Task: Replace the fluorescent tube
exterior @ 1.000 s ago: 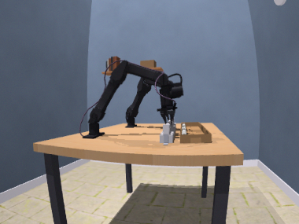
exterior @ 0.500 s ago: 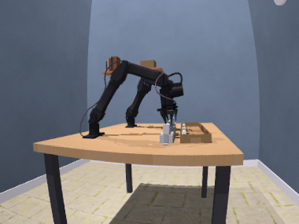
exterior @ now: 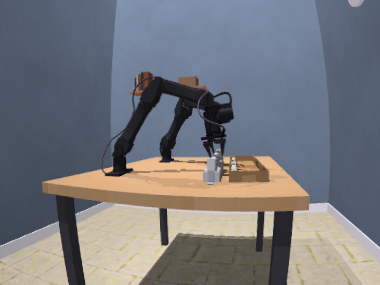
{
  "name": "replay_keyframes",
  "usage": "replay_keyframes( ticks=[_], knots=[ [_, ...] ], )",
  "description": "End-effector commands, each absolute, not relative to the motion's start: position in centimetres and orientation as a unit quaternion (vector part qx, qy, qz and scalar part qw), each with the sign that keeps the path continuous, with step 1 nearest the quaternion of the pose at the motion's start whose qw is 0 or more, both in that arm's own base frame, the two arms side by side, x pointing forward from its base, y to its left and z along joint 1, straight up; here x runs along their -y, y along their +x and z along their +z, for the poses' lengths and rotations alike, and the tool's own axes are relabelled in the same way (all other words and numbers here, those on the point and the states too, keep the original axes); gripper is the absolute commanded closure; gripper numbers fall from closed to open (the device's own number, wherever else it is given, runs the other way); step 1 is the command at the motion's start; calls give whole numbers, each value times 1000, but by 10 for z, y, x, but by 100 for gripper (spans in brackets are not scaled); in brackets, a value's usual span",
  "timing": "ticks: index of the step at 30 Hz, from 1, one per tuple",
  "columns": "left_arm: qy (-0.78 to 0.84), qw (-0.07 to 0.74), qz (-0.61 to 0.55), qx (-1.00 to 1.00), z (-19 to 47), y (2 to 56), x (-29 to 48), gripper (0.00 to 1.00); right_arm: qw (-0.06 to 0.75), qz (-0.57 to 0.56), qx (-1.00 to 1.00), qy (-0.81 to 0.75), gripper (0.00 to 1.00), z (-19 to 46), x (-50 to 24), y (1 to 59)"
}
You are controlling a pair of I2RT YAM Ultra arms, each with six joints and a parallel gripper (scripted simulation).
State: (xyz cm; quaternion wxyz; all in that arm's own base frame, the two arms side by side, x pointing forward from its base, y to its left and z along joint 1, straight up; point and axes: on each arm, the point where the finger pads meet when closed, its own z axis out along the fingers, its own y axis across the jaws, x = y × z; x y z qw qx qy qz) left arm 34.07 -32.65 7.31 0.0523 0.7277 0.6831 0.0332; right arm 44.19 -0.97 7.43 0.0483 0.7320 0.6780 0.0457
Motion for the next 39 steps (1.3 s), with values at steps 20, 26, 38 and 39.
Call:
replay_keyframes(
  ticks=[20, 26, 38, 39],
  knots=[
    [728, 38, 34, -684, 110, 330, 325, 51, 59, 58, -678, 730, 51, 132, 6, 437],
    [721, 67, 35, -689, 145, 334, 319, 51, 63, 62, -678, 730, 51, 145, 4, 435],
    [724, 67, 35, -686, 134, 332, 324, 51, 70, 69, -678, 729, 51, 142, 4, 437],
    [724, 57, 34, -686, 133, 330, 322, 51, 66, 65, -678, 729, 51, 144, 4, 435]
  ],
)
